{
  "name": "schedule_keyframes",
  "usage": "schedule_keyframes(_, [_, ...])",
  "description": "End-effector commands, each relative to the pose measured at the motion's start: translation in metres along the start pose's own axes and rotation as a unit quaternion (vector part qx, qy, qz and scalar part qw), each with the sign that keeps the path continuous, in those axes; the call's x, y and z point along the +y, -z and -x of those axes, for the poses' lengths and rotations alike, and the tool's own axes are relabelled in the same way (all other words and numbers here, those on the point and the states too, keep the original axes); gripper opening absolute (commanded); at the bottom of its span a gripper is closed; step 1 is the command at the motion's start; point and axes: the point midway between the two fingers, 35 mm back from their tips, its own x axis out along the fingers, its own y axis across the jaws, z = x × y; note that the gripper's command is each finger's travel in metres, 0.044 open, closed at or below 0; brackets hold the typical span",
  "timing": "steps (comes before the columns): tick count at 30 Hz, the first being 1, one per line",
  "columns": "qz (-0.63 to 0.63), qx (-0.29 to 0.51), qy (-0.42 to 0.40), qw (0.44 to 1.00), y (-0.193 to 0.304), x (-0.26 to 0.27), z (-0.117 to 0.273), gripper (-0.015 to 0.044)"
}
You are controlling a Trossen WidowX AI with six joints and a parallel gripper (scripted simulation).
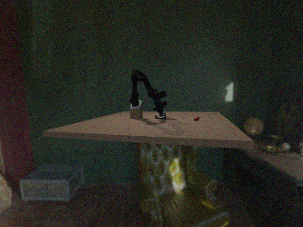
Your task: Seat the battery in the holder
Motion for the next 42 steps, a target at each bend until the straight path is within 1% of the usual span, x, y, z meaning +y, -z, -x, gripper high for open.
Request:
schedule_keyframes(1, [0.004, -0.006, -0.004, 1.000, 0.003, 0.001, -0.002, 0.0083])
schedule_keyframes(28, [0.013, -0.068, -0.011, 0.998, 0.012, -0.006, -0.004, 0.0083])
schedule_keyframes(42, [0.013, -0.068, -0.010, 0.998, 0.021, -0.006, -0.003, 0.0083])
